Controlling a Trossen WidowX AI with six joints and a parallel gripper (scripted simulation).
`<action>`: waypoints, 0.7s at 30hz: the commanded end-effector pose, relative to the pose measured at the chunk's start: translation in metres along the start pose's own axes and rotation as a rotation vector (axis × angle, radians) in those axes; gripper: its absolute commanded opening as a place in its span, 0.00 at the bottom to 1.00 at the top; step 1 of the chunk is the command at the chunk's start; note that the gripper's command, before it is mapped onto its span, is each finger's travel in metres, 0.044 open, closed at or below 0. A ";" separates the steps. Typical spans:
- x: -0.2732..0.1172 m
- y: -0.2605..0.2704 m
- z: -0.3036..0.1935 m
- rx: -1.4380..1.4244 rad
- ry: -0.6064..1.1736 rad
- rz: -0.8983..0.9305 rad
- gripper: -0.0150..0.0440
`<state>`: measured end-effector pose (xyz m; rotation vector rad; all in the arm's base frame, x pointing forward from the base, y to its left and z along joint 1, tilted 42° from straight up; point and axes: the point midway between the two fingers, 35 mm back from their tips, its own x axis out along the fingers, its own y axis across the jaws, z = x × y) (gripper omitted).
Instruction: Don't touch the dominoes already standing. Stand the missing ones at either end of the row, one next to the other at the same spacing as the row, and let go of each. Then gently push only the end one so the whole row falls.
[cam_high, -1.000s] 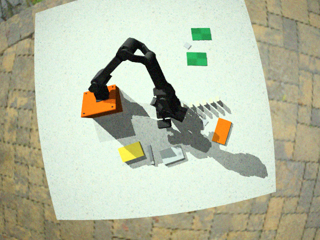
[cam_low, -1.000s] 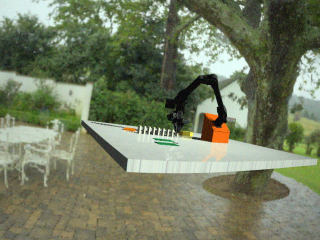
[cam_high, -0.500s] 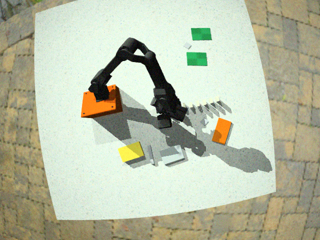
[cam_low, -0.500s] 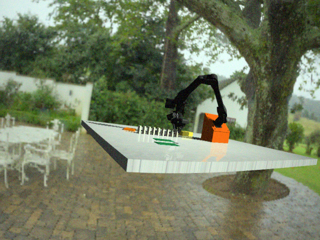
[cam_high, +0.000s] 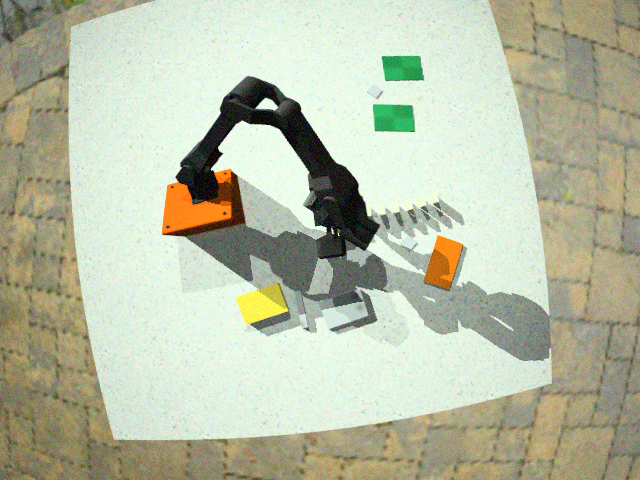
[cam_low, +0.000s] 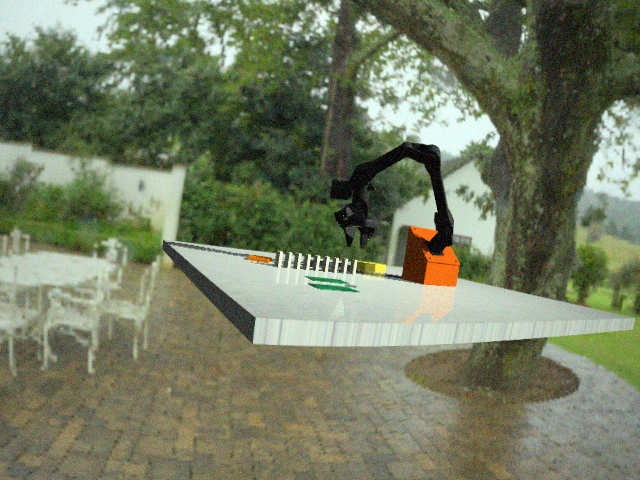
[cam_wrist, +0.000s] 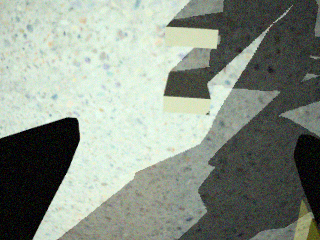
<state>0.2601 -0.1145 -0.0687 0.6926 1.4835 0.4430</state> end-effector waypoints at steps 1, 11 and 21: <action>-0.059 0.000 -0.003 -0.007 -0.020 -0.017 1.00; -0.060 0.000 -0.011 -0.249 -0.017 -0.018 0.82; -0.019 -0.001 -0.035 -1.233 -0.012 -0.024 0.38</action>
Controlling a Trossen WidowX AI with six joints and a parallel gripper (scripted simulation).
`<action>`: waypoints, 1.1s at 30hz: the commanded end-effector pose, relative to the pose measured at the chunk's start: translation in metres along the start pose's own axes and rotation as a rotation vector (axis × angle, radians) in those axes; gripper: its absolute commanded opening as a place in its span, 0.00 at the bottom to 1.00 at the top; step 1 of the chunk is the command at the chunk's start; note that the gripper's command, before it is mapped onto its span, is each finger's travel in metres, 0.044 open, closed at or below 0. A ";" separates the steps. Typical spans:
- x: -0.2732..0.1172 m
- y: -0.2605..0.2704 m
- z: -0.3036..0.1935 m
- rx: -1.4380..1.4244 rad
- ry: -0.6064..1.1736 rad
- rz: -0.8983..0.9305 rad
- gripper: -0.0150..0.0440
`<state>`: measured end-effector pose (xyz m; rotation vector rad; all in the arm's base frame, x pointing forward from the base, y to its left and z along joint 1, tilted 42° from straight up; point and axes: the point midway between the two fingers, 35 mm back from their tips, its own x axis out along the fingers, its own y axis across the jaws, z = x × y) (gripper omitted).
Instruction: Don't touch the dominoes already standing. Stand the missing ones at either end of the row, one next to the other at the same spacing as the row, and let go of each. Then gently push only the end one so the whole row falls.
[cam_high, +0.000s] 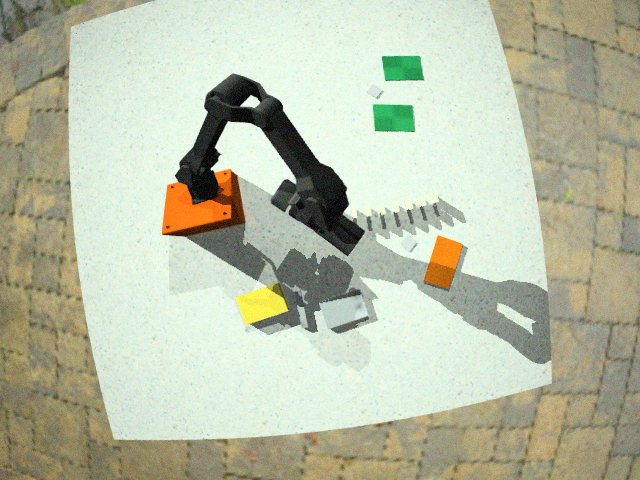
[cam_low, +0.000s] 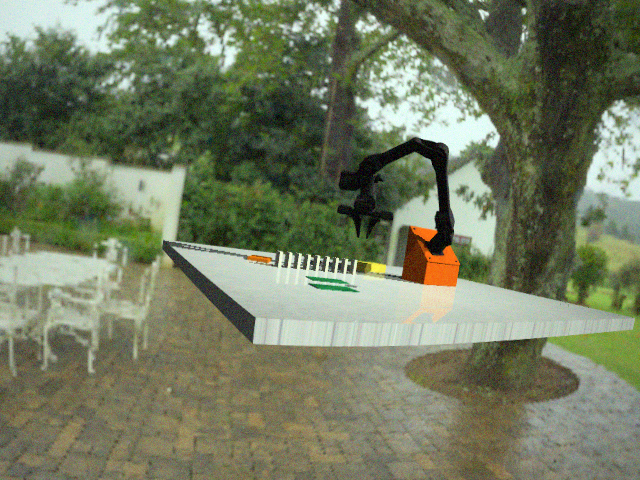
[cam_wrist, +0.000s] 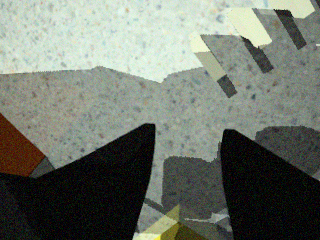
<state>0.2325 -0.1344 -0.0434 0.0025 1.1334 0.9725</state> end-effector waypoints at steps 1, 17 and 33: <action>0.018 0.010 -0.007 -0.480 -0.002 -0.005 0.33; 0.028 0.016 -0.011 -0.722 -0.003 -0.005 0.25; 0.028 0.016 -0.011 -0.722 -0.003 -0.005 0.25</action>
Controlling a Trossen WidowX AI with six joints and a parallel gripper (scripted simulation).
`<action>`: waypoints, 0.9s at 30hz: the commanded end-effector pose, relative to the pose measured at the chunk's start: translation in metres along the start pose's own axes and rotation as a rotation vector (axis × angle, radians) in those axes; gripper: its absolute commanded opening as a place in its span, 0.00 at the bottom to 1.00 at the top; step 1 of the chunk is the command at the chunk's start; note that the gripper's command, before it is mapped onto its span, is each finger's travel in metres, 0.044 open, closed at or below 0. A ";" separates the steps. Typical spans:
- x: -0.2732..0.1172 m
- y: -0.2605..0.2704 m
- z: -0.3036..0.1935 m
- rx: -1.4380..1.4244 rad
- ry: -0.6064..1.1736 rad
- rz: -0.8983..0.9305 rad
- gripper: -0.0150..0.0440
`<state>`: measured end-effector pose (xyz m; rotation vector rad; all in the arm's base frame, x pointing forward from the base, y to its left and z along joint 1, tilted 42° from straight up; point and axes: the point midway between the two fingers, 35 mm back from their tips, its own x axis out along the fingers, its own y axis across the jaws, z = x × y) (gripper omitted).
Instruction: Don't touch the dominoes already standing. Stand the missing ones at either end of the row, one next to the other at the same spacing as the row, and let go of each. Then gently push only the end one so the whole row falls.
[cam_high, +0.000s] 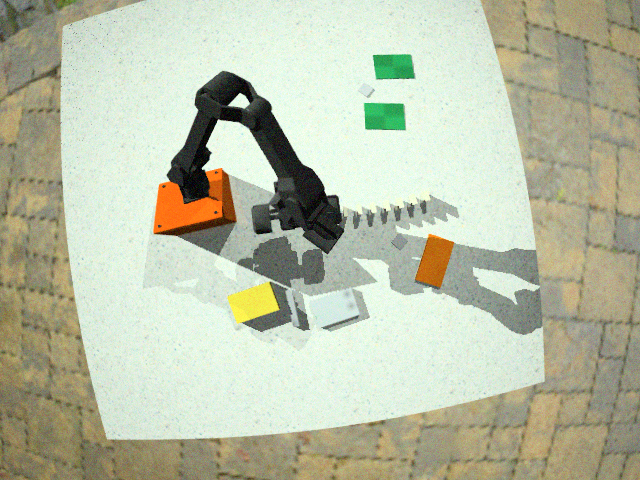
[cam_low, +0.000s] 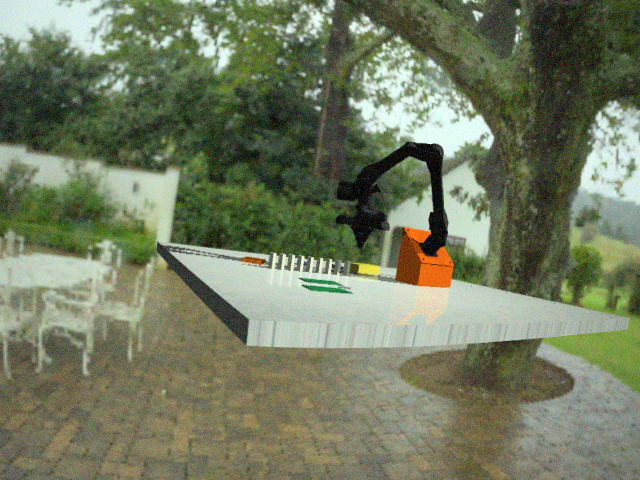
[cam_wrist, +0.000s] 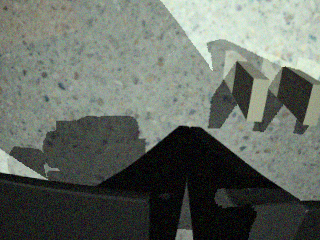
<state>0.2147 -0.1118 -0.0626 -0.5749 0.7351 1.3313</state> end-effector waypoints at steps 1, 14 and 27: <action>0.000 -0.001 0.001 -0.005 -0.003 -0.006 0.25; 0.000 -0.001 0.001 -0.005 -0.003 -0.006 0.25; 0.071 -0.003 0.002 -0.006 -0.005 -0.007 0.25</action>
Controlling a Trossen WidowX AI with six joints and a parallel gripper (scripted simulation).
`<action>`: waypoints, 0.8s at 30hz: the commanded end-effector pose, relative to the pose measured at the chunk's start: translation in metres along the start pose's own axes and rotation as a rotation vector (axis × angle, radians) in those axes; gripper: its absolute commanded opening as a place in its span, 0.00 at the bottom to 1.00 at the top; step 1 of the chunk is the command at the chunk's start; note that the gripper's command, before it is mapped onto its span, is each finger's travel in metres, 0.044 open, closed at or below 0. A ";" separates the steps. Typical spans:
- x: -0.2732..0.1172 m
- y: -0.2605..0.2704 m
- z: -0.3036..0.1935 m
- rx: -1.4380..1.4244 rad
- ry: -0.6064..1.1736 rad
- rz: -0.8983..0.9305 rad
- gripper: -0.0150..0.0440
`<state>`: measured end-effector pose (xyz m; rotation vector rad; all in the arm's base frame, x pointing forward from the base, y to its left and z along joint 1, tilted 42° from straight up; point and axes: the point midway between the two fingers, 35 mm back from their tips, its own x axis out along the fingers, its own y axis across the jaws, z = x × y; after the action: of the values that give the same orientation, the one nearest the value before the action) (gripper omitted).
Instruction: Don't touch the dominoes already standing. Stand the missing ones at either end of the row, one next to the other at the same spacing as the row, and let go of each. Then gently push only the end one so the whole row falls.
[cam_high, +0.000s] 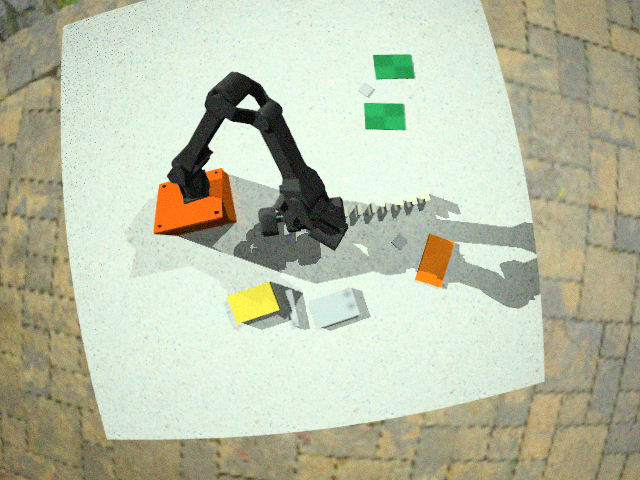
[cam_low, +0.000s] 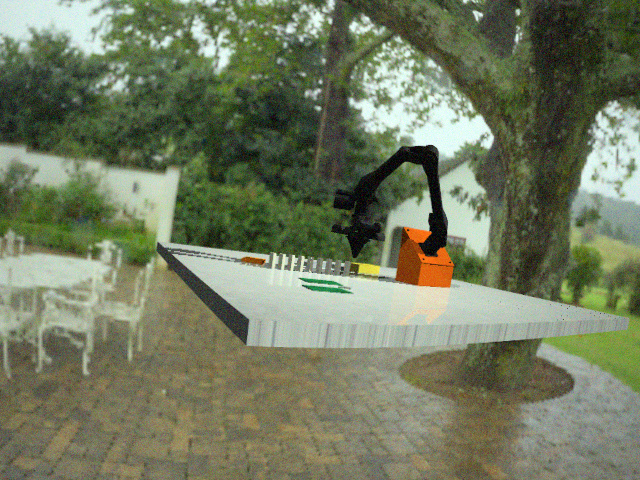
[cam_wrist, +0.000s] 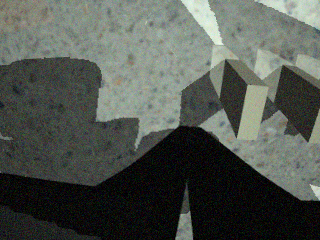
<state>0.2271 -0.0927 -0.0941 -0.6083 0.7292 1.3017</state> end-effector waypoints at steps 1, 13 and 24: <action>0.041 0.010 0.008 0.007 -0.024 0.027 0.25; 0.043 0.002 0.008 0.007 -0.024 0.027 0.25; 0.043 -0.016 0.007 0.007 -0.024 0.026 0.25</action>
<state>0.2435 -0.0628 -0.1232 -0.5834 0.7273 1.3311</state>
